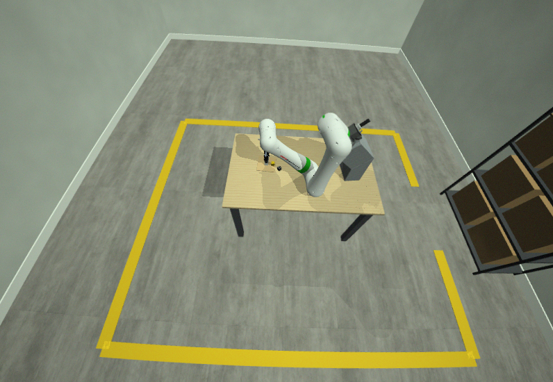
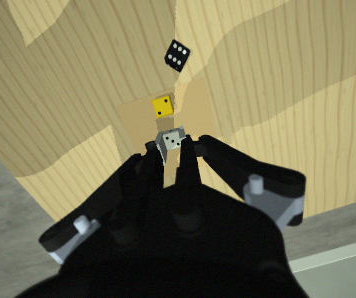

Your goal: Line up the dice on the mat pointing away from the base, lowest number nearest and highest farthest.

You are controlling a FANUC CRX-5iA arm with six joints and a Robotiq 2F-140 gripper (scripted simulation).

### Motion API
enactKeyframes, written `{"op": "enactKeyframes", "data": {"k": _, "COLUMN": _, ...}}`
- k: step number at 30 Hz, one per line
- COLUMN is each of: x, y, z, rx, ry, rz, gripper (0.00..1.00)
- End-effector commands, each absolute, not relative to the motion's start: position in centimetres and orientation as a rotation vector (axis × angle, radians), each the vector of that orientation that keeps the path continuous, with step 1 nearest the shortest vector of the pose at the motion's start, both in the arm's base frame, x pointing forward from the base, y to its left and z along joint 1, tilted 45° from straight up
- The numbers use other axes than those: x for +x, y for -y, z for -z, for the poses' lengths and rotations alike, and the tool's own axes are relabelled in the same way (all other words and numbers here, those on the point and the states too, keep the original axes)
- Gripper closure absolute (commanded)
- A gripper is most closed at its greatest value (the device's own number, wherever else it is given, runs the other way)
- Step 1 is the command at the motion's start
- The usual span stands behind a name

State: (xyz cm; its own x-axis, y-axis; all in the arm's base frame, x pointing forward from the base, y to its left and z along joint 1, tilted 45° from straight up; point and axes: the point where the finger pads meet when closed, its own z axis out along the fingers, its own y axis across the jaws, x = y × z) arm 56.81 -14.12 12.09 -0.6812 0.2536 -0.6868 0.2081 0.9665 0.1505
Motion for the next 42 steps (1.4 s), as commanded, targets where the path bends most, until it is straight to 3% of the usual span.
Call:
{"op": "enactKeyframes", "data": {"k": 1, "x": 56.81, "y": 14.12, "z": -12.09, "rx": 0.322, "ry": -2.341, "rz": -0.077, "gripper": 0.87}}
{"op": "enactKeyframes", "data": {"k": 42, "x": 57.07, "y": 14.13, "z": -11.83, "rx": 0.322, "ry": -2.341, "rz": -0.077, "gripper": 0.87}}
